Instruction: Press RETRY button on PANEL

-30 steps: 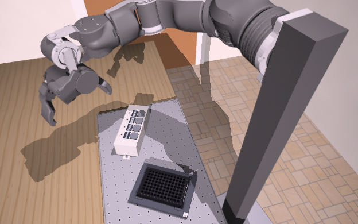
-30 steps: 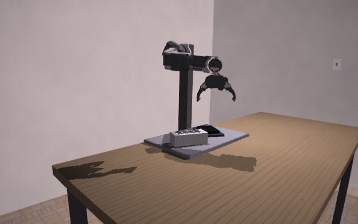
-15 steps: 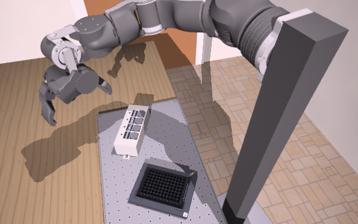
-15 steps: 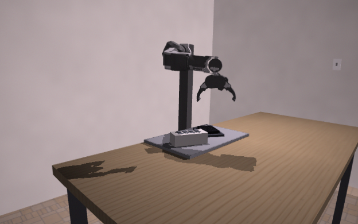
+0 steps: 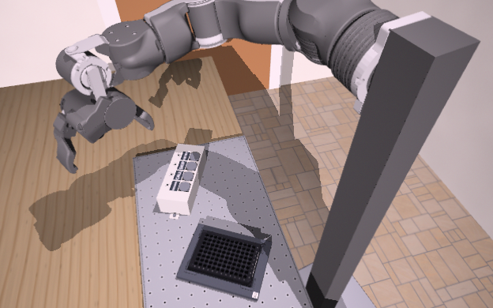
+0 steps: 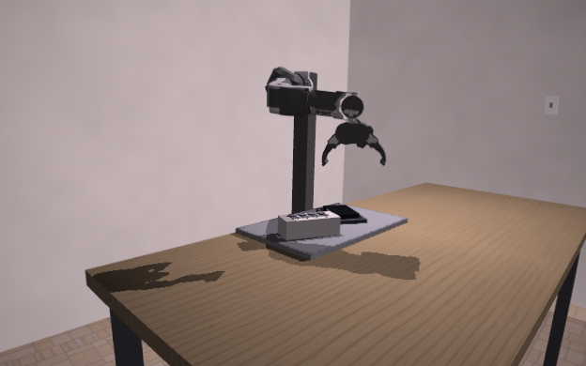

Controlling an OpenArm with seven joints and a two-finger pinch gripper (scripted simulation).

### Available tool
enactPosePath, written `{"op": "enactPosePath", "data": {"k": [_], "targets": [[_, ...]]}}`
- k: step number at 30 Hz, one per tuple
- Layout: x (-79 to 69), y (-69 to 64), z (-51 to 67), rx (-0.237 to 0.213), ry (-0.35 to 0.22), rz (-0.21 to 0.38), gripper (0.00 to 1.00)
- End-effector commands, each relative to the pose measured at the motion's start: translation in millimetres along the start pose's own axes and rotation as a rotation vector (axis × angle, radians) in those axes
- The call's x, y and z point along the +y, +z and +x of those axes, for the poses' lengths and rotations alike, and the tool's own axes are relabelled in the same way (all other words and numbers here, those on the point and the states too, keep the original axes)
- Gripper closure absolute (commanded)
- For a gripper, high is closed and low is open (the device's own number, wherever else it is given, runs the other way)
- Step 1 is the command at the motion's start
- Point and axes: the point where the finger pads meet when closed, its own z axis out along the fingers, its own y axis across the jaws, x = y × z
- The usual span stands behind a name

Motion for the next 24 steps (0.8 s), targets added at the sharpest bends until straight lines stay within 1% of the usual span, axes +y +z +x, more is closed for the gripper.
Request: {"op": "enactPosePath", "data": {"k": [1,6,11,23,24], "targets": [[0.7,-1.1,-0.2,-0.001,0.000,-0.004,0.00],[0.7,-1.1,-0.2,-0.001,0.000,-0.004,0.00],[-33.4,19.6,20.7,0.003,-0.258,0.024,0.00],[-33.4,19.6,20.7,0.003,-0.258,0.024,0.00],[-42.0,24.6,25.2,0.004,-0.308,0.038,0.00]]}}
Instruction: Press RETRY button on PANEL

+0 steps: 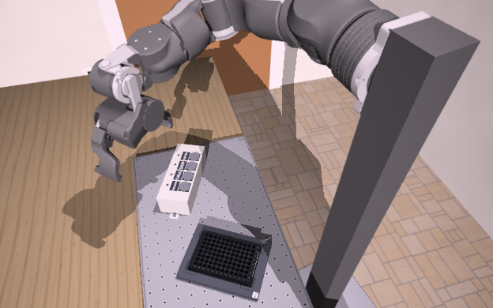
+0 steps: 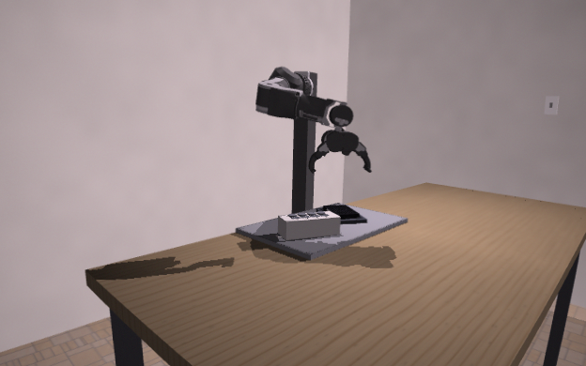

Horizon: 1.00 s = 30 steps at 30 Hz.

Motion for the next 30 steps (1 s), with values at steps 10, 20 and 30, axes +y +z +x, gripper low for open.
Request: {"op": "enactPosePath", "data": {"k": [10,20,30], "targets": [[-23.0,19.9,25.2,0.000,-0.230,0.019,0.00],[-44.7,38.2,49.9,0.001,-0.295,0.026,0.00],[-49.9,42.5,55.9,0.000,-0.312,0.026,0.00]]}}
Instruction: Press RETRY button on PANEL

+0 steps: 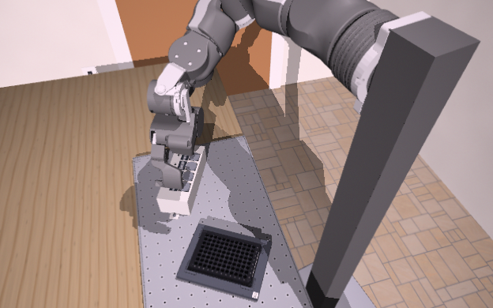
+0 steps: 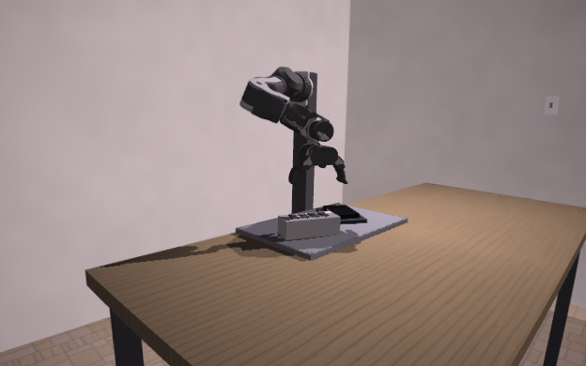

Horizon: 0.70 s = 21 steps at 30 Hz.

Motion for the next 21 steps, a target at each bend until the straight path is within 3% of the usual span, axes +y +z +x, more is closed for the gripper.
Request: {"op": "enactPosePath", "data": {"k": [1,8,21], "targets": [[1.0,-1.3,-2.0,-0.008,0.004,-0.007,0.00],[-3.8,6.1,9.7,-0.008,0.004,-0.007,0.00],[-4.2,6.8,10.7,-0.001,0.001,-0.002,0.00]]}}
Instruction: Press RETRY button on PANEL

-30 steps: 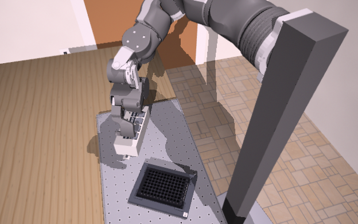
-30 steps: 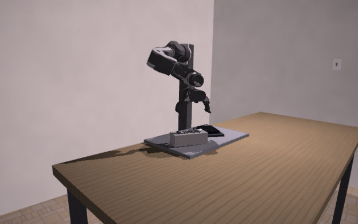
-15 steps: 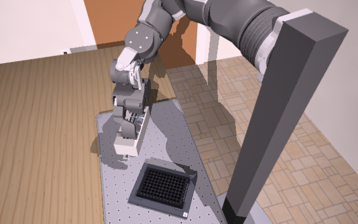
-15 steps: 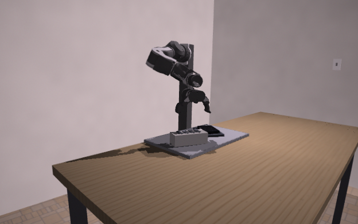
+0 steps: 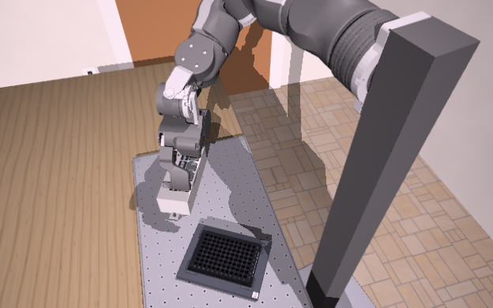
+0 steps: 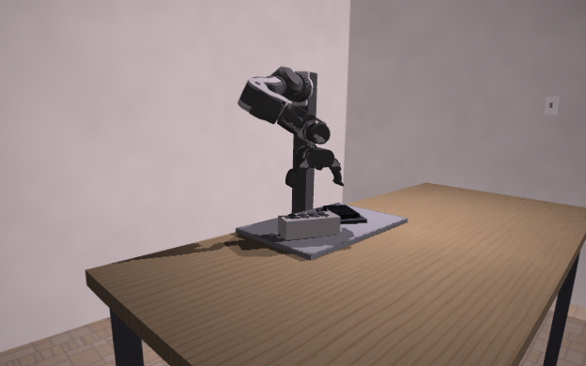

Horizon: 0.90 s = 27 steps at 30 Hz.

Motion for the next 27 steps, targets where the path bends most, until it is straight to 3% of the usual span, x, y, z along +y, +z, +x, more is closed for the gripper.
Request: {"op": "enactPosePath", "data": {"k": [1,27], "targets": [[1.1,-1.9,-2.5,-0.006,0.002,-0.004,0.00],[2.2,-3.7,-5.3,-0.010,0.004,-0.008,0.00]]}}
